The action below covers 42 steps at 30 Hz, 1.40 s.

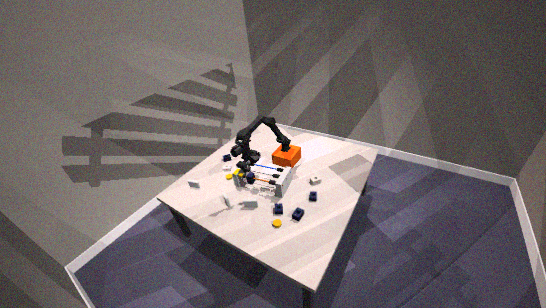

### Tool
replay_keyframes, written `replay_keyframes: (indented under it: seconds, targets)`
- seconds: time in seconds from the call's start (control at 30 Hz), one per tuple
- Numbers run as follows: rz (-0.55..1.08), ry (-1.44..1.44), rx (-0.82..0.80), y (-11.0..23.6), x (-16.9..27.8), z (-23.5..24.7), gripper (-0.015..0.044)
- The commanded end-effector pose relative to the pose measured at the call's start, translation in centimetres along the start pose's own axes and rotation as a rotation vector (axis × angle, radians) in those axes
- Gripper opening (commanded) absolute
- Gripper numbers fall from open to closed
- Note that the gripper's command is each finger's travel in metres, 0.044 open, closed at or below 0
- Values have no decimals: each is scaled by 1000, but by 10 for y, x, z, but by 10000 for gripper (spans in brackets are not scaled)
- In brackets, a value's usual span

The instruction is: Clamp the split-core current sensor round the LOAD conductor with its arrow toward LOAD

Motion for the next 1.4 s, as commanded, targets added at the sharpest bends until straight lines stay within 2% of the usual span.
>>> replay_keyframes:
  seconds: [0.0, 1.37]
  targets:
    - [-1, 1, -19, 4, 0, 2, 440]
    - [-32, -39, 1, 2, 6, 5, 440]
Point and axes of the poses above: the point midway between the two fingers, 35 mm back from their tips, its own y axis back along the fingers, its own z axis across the jaws, x = y × z, the point moved 9 cm from there along y, back along the fingers
